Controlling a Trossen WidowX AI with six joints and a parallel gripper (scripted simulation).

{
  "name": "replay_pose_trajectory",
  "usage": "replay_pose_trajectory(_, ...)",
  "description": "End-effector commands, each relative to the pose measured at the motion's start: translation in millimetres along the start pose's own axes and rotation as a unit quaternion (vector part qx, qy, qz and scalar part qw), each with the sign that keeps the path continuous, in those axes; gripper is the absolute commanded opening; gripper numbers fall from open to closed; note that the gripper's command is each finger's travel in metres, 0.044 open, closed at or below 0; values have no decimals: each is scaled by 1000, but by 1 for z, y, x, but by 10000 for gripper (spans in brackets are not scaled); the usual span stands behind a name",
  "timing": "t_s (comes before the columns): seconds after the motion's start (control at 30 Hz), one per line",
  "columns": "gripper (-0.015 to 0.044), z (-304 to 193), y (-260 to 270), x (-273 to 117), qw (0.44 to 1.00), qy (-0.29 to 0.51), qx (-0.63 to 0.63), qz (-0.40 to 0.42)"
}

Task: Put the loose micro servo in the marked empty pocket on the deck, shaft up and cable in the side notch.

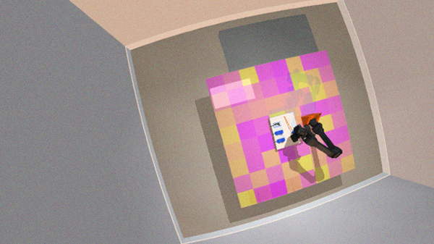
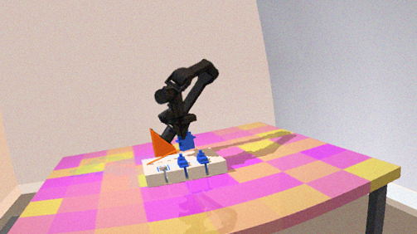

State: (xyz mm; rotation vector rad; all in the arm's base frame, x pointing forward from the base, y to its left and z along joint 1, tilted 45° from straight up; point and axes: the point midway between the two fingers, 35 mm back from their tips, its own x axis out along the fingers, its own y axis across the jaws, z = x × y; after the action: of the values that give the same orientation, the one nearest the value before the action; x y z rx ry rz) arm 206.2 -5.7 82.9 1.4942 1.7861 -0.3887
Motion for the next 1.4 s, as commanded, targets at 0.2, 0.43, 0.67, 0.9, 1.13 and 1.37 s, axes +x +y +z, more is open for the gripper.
replay_pose_trajectory(0.2, 0, -5, -1, -5, 1000, -3, -3, 0)
replay_pose_trajectory(0.43, 0, -4, 2, -5, 1000, -3, -3, 0)
replay_pose_trajectory(0.67, 0, 14, 18, -5, 1000, -4, -4, 0)
replay_pose_trajectory(0.9, 0, 24, 24, -5, 1000, -4, -4, 1)
replay_pose_trajectory(1.13, 0, 52, 15, -6, 1000, -5, -4, 1)
replay_pose_trajectory(1.37, 0, 87, 3, -6, 1000, -6, -4, 0)
